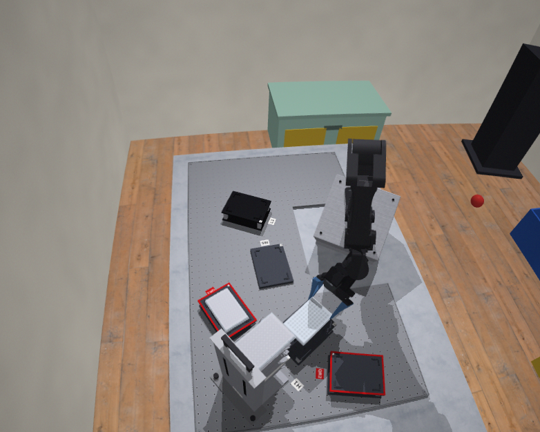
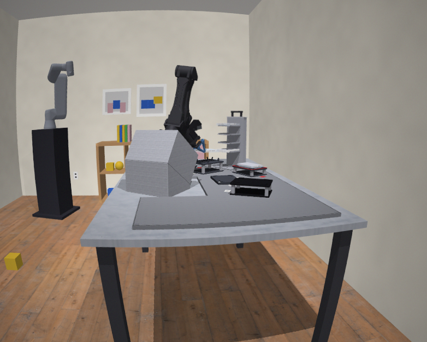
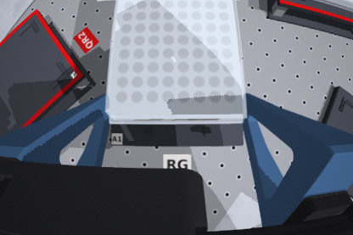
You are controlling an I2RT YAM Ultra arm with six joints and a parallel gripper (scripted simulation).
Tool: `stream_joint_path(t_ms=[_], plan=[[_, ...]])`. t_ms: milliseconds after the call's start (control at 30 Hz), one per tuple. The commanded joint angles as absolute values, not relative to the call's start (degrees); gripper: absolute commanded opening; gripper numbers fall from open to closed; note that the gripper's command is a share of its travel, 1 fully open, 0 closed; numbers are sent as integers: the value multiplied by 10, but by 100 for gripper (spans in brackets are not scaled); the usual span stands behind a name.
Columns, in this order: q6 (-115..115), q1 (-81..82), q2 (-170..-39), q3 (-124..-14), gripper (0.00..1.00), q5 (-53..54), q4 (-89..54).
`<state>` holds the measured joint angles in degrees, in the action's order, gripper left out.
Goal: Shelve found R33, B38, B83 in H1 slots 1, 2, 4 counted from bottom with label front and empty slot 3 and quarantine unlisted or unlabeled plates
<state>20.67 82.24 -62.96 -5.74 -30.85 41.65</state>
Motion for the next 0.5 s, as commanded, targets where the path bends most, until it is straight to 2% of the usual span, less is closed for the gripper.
stream_joint_path(t_ms=[0, 467], plan=[[210, 830, -597, -78, 86, -320, 382], [213, 839, -524, -87, 86, -328, 298]])
